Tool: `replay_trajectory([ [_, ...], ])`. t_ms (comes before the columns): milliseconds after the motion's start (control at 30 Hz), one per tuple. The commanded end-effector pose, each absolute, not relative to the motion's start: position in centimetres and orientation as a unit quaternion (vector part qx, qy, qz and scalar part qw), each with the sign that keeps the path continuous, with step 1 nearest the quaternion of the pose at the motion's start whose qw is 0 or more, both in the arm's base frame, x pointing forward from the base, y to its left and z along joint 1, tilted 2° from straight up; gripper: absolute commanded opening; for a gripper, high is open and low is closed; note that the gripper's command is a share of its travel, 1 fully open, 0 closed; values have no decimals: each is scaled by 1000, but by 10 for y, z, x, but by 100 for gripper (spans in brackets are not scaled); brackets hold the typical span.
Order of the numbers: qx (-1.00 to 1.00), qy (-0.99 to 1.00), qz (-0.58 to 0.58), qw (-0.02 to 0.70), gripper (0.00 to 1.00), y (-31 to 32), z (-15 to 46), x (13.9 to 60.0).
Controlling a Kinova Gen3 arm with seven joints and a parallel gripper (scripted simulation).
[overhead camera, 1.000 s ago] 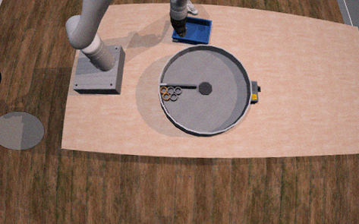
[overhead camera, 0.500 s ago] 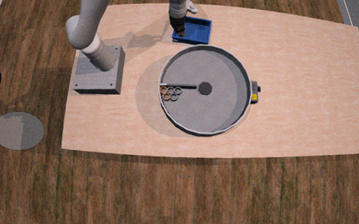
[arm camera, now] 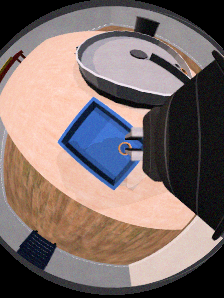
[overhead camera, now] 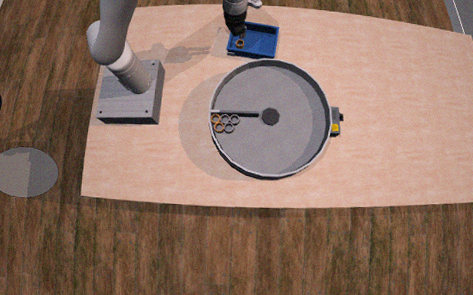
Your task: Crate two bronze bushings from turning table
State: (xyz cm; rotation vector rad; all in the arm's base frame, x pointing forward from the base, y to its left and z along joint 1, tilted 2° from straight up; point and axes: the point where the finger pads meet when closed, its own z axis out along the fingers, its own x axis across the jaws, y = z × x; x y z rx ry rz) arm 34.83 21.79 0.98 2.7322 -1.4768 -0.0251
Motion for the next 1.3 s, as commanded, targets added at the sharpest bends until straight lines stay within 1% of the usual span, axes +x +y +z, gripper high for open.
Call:
replay_trajectory([
  [0,880,-476,-6,15,42,219,32,351],
  [100,879,-476,-6,14,42,220,65,352],
  [1267,880,-476,-7,15,42,220,65,351],
])
